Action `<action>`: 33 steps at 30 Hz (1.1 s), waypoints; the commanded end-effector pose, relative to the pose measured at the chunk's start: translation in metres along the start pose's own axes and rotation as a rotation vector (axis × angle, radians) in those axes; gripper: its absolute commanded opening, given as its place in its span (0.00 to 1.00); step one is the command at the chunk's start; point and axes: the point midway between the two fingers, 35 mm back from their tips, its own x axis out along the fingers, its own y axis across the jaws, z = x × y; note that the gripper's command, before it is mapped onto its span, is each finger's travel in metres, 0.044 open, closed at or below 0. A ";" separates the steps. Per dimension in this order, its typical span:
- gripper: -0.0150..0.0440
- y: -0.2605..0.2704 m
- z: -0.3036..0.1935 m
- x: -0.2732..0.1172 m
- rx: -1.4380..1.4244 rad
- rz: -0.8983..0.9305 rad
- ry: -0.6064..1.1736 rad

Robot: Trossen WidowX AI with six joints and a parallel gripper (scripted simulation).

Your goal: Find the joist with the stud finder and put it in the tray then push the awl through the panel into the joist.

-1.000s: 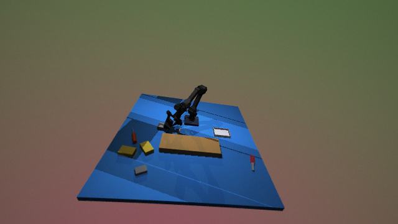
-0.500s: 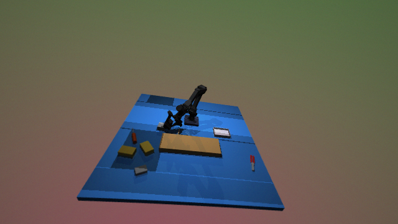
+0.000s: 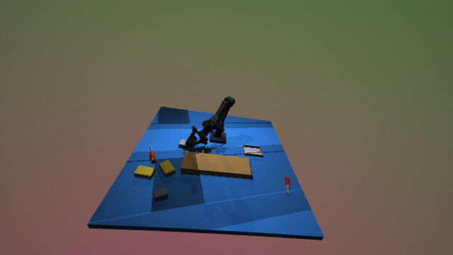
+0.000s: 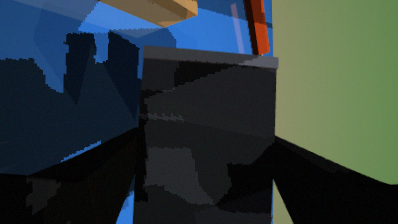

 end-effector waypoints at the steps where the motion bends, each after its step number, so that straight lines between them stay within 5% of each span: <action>1: 0.25 0.000 0.000 0.002 -0.004 -0.009 0.001; 30: 0.25 0.019 -0.005 0.018 0.002 -0.008 -0.008; 33: 0.39 0.017 -0.004 0.016 0.002 -0.007 -0.008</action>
